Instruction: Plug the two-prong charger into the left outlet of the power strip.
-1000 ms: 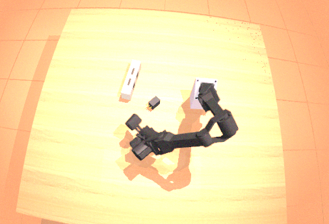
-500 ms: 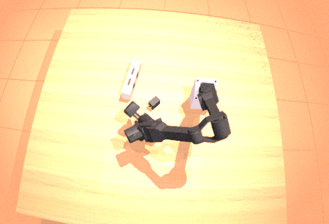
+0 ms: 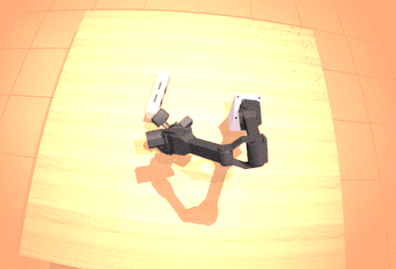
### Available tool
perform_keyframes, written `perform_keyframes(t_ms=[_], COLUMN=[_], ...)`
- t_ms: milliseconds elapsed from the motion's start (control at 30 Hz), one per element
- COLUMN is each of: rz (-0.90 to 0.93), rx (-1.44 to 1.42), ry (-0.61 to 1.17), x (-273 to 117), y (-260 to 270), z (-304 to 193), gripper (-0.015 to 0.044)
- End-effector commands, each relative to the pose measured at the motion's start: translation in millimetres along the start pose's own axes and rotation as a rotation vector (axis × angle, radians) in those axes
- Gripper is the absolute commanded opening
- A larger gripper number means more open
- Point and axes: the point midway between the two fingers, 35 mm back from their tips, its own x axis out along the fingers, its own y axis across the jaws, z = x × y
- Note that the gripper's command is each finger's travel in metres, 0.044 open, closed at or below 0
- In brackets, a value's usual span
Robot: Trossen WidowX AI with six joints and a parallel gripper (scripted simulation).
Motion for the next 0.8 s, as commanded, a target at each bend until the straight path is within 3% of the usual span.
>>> perform_keyframes(t_ms=[0,767], rz=[0.06,0.327], rx=[0.001,0.044], ry=[0.003,-0.122], x=[3,5], y=[-2,-8], z=[-12,-62], gripper=[0.044,0.044])
